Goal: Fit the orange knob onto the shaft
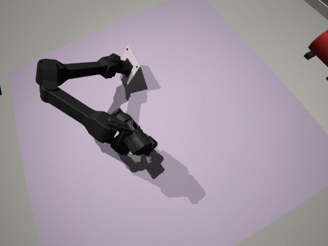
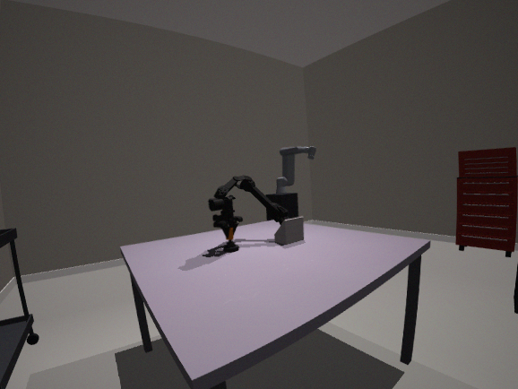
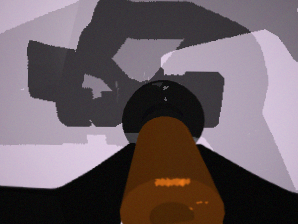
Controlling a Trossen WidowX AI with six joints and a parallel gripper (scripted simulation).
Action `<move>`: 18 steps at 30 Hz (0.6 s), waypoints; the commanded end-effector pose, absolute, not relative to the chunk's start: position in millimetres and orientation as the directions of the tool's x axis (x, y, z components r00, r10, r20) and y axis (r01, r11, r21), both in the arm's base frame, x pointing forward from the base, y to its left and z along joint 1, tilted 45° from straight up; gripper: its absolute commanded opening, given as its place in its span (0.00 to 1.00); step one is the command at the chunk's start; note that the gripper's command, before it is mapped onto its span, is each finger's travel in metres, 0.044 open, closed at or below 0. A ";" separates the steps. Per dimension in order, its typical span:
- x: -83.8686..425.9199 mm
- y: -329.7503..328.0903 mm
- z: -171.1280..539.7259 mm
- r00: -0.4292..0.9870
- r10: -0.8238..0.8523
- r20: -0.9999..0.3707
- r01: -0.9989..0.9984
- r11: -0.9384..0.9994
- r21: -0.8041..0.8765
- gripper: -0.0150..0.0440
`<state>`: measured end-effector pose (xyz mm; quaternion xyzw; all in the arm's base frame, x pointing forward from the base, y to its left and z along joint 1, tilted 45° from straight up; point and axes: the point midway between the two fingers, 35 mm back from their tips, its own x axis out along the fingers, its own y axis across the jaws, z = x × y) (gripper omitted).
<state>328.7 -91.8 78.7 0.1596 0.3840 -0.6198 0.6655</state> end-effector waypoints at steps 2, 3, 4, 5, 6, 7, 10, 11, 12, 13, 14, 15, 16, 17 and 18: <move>328.4 -90.1 77.7 -0.060 -0.703 -0.709 0.948 0.183 -0.261 0.25; 328.0 -89.6 77.6 -0.060 -0.703 -0.709 0.948 0.183 -0.261 0.25; 327.7 -88.9 77.4 -0.060 -0.703 -0.709 0.948 0.183 -0.261 0.25; 327.5 -88.4 77.5 -0.060 -0.703 -0.709 0.948 0.183 -0.261 0.25; 327.5 -88.1 77.7 -0.060 -0.703 -0.709 0.948 0.183 -0.261 0.25; 327.4 -89.4 76.4 -0.060 -0.703 -0.709 0.948 0.183 -0.261 0.25; 327.2 -91.5 74.9 -0.060 -0.703 -0.709 0.948 0.183 -0.261 0.25; 327.2 -91.9 74.5 -0.060 -0.703 -0.709 0.948 0.183 -0.261 0.25; 327.2 -91.6 74.8 -0.060 -0.703 -0.709 0.948 0.183 -0.261 0.25; 327.2 -91.8 74.7 -0.060 -0.703 -0.709 0.948 0.183 -0.261 0.25; 327.2 -92.0 74.5 -0.060 -0.703 -0.709 0.948 0.183 -0.261 0.25; 327.1 -92.2 74.3 -0.060 -0.703 -0.709 0.948 0.183 -0.261 0.25; 327.1 -92.4 74.1 -0.060 -0.703 -0.709 0.948 0.183 -0.261 0.25; 327.1 -92.6 73.9 -0.060 -0.703 -0.709 0.948 0.183 -0.261 0.25; 327.0 -93.2 73.3 -0.060 -0.703 -0.709 0.948 0.183 -0.261 0.25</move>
